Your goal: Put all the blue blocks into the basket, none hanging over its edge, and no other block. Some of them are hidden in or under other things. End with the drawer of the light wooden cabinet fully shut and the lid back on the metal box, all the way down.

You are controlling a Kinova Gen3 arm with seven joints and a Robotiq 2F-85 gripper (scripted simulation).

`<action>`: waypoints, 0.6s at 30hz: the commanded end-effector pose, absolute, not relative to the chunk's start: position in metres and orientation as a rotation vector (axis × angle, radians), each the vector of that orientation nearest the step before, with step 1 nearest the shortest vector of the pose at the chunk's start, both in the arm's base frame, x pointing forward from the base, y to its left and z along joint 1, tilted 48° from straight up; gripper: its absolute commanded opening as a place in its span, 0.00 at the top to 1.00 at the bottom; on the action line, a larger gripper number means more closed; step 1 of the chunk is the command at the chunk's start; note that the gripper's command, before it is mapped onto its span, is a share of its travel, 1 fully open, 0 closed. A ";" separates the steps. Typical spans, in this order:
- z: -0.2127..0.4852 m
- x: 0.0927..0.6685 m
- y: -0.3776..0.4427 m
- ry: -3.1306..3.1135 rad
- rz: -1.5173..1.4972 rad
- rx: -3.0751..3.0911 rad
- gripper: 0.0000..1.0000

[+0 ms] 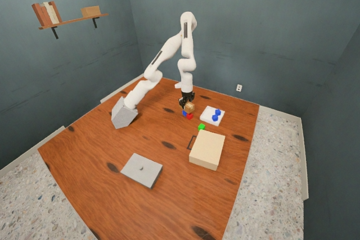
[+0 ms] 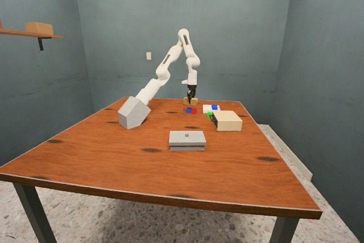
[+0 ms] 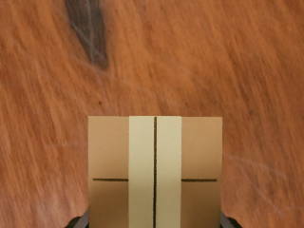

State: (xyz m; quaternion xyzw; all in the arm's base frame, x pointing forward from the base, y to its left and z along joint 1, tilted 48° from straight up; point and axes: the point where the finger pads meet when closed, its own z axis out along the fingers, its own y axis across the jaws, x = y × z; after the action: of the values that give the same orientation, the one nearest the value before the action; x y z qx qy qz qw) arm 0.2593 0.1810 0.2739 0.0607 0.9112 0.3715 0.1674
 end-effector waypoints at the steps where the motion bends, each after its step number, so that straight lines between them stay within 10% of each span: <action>1: 0.285 0.258 0.174 2.583 1.052 0.174 0.33; 18: 0.316 0.244 0.146 2.573 1.060 0.183 0.33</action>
State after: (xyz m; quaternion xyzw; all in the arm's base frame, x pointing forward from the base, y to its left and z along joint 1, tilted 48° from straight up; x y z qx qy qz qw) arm 0.2447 0.1502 0.3096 0.0628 0.9091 0.3744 0.1717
